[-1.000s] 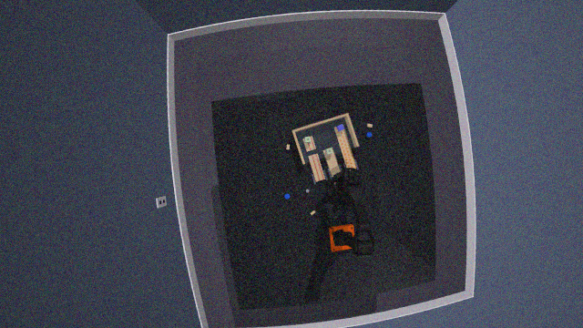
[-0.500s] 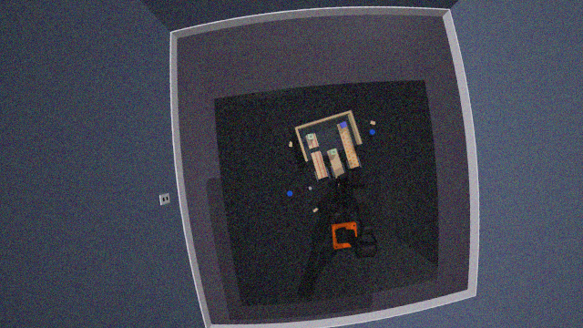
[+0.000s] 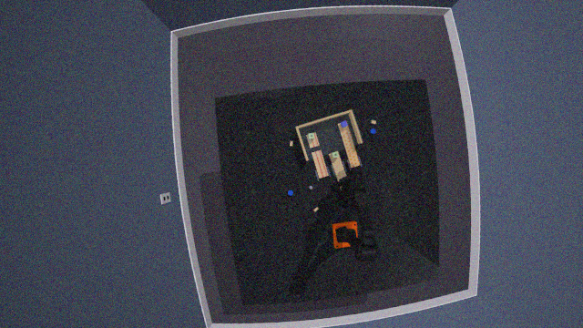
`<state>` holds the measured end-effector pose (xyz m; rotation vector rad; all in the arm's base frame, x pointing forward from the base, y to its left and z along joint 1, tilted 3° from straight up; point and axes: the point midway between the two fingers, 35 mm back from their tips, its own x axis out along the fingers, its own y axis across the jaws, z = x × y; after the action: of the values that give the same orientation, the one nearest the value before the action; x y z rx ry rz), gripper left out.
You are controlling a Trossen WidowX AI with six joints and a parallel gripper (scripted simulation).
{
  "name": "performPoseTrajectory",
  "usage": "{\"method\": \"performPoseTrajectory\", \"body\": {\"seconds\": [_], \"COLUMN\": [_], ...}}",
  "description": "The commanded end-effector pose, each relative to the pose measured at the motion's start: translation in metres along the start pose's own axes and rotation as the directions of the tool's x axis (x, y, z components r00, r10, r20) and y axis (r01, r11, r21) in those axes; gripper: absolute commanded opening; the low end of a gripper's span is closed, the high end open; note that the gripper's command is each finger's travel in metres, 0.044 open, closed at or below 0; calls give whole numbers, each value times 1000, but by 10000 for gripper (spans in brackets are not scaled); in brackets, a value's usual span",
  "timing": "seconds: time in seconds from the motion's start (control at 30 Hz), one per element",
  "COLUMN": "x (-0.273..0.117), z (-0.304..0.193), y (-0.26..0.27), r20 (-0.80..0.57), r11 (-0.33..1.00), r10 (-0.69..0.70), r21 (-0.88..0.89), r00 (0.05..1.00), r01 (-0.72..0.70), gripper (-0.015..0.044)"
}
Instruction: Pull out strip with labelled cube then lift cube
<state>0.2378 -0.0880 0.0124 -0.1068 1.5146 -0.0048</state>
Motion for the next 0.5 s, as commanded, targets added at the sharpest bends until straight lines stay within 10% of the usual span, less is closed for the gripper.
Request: {"method": "performPoseTrajectory", "body": {"seconds": [0.0, 0.47], "x": [4, 4], "z": [-16, -37], "y": [3, 3], "r20": [-26, -28], "r11": [1000, 1000], "r10": [10, 10], "r21": [-3, -3], "r00": [1000, 1000], "r01": [-10, -10], "gripper": [0, 0]}}
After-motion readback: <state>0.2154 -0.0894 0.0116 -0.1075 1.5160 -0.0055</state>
